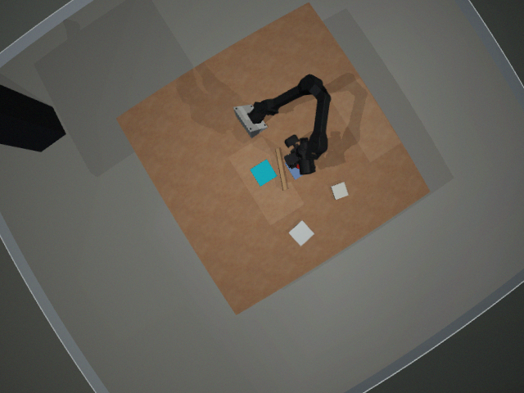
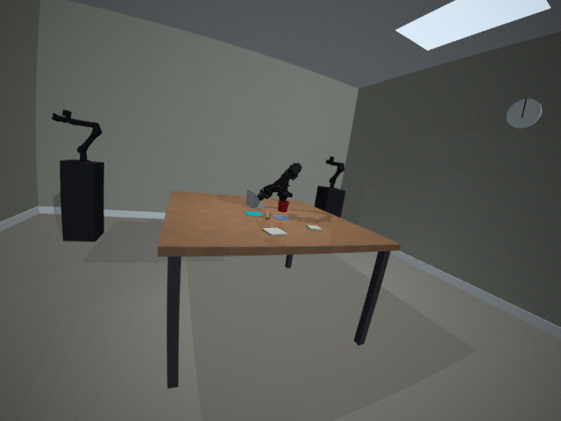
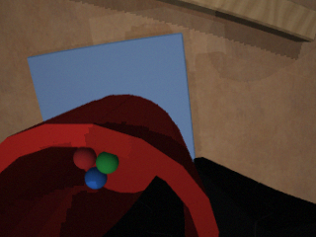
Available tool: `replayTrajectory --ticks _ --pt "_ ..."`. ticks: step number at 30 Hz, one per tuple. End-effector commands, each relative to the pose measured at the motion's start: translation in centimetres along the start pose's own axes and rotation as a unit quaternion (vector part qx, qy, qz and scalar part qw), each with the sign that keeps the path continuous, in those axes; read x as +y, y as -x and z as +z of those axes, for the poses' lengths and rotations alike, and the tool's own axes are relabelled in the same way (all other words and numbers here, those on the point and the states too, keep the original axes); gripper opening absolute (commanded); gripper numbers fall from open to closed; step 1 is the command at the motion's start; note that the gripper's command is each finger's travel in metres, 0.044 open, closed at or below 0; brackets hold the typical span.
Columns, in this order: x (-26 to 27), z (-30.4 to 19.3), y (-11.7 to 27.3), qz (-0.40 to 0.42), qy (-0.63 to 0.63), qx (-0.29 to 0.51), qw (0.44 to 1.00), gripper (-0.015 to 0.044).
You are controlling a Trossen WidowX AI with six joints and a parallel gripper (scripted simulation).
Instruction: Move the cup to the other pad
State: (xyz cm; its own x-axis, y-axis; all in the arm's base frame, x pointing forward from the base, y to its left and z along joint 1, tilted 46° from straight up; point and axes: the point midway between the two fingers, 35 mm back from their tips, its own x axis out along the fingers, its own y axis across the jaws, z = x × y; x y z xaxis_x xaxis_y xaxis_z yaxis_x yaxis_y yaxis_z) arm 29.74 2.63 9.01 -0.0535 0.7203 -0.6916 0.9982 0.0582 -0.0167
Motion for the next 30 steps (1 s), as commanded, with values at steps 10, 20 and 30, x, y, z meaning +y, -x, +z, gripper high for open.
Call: replayTrajectory --ticks 10,20,30 --pt "-1.2 3.7 0.2 0.001 0.001 -0.005 1.0 0.0" --pt "-2.0 6.6 0.4 0.001 0.001 -0.006 1.0 0.0" --pt "-3.0 9.5 0.5 0.001 0.001 -0.007 1.0 0.0"
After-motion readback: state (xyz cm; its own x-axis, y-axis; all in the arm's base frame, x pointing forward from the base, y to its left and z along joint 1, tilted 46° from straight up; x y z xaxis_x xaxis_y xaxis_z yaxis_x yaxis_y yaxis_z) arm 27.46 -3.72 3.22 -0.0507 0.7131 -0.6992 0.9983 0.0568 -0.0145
